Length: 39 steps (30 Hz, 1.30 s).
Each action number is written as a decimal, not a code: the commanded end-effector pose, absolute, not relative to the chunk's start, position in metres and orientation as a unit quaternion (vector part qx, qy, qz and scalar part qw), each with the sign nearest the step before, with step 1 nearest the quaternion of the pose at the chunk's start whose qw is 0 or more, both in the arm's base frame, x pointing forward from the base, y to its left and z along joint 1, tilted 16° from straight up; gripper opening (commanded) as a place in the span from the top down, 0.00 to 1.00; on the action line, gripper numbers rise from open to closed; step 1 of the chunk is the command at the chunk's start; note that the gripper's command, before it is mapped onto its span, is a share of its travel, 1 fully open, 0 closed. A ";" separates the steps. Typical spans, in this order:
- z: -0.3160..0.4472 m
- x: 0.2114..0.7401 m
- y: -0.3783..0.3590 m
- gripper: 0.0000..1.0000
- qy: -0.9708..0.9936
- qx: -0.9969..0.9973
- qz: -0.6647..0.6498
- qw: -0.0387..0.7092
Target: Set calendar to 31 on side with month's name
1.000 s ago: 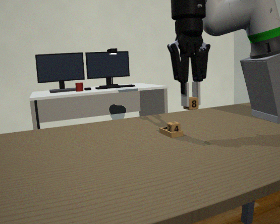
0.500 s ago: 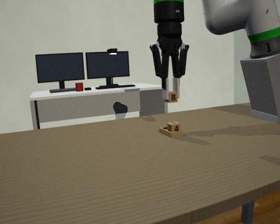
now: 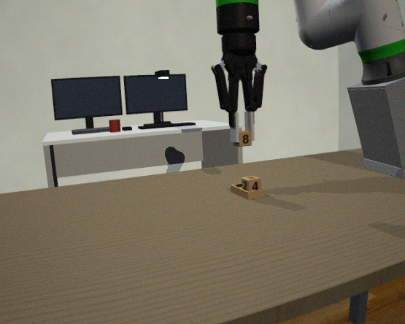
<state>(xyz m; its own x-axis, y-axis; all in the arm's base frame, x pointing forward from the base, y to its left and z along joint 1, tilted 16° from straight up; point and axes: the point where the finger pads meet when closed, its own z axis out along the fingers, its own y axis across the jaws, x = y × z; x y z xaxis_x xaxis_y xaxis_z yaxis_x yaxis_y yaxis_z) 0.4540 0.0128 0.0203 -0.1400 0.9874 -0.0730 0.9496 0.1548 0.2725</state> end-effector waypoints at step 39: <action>-0.041 0.472 0.011 0.83 0.751 0.645 0.080 0.118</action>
<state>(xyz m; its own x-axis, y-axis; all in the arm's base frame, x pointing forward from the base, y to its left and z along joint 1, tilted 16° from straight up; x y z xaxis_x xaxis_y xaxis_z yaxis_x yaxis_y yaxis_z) 0.4722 0.0107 -0.0406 -0.1401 0.9874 -0.0729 0.9496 0.1549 0.2724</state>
